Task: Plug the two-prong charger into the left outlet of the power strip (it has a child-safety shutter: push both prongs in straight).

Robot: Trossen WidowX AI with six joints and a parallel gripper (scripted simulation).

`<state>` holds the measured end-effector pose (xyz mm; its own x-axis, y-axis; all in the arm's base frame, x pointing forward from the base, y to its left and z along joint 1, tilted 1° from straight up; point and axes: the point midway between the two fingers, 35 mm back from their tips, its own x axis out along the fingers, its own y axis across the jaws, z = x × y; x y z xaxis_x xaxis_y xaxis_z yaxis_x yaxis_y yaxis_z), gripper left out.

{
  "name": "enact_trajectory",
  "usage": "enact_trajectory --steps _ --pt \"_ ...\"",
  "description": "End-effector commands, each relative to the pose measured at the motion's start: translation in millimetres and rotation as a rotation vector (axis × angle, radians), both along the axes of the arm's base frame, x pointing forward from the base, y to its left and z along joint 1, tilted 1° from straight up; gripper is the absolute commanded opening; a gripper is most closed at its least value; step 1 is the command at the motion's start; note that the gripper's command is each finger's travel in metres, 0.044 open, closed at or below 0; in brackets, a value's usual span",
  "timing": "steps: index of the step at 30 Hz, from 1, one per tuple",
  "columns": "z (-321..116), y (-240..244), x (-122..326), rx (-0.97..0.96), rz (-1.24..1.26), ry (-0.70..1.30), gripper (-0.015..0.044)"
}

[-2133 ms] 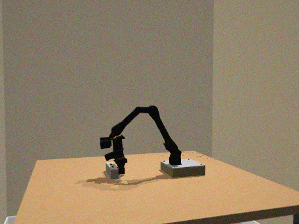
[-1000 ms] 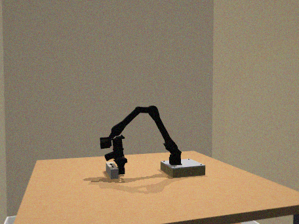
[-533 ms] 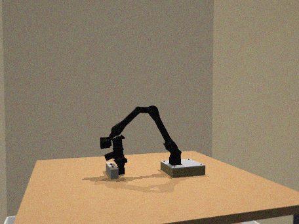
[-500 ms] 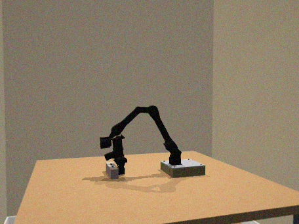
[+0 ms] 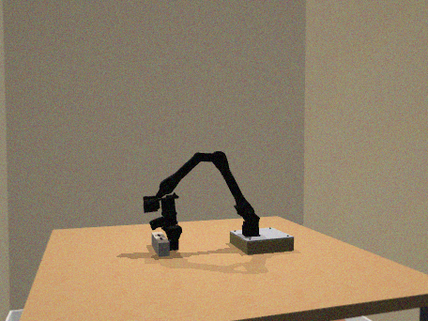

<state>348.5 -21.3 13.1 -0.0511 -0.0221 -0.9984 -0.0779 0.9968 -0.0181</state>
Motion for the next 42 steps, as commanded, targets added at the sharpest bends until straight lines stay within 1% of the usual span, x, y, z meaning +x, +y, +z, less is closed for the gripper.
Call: enact_trajectory --steps 1,42 --pt "-0.3 -0.2 -1.6 0.001 0.000 -0.002 0.0440" --pt "-1.2 -0.9 -12.1 0.003 0.002 -0.026 0.0440"
